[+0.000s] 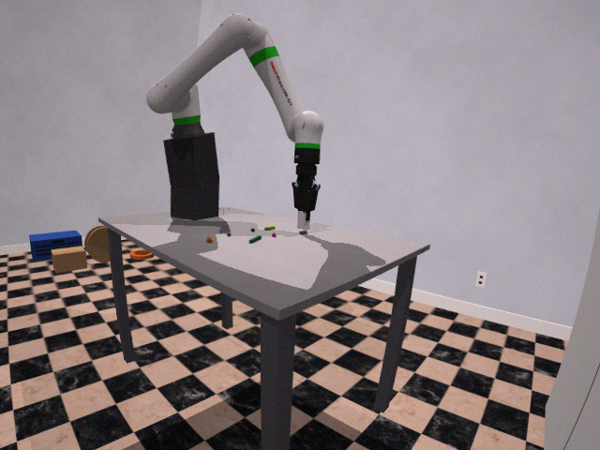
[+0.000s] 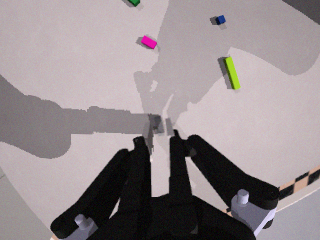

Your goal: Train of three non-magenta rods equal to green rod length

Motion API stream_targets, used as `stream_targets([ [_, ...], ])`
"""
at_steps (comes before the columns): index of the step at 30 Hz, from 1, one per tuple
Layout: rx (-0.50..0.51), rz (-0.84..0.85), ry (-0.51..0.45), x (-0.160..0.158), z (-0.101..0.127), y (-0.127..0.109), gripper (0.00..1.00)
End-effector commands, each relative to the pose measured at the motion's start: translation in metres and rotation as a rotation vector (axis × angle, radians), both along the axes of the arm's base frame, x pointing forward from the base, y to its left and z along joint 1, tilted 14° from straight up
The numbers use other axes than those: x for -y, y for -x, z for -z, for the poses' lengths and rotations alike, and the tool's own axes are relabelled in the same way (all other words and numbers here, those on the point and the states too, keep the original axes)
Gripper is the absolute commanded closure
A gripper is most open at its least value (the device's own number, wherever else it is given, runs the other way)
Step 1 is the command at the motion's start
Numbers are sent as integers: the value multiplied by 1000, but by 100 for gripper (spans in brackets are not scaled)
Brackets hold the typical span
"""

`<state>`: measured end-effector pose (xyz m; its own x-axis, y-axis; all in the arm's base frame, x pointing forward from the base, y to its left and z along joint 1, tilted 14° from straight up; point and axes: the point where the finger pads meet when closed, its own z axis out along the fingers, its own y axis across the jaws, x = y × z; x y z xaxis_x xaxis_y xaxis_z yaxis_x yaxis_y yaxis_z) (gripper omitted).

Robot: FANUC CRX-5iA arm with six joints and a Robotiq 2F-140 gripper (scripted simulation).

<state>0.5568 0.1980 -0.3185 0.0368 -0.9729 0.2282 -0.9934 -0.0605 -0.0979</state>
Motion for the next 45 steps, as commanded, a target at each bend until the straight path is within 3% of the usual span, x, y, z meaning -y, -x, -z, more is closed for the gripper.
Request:
stream_targets([
  [1,0,0,0,0,0,0,85],
  [26,0,0,0,0,2,0,85],
  [45,0,0,0,3,16,-2,85],
])
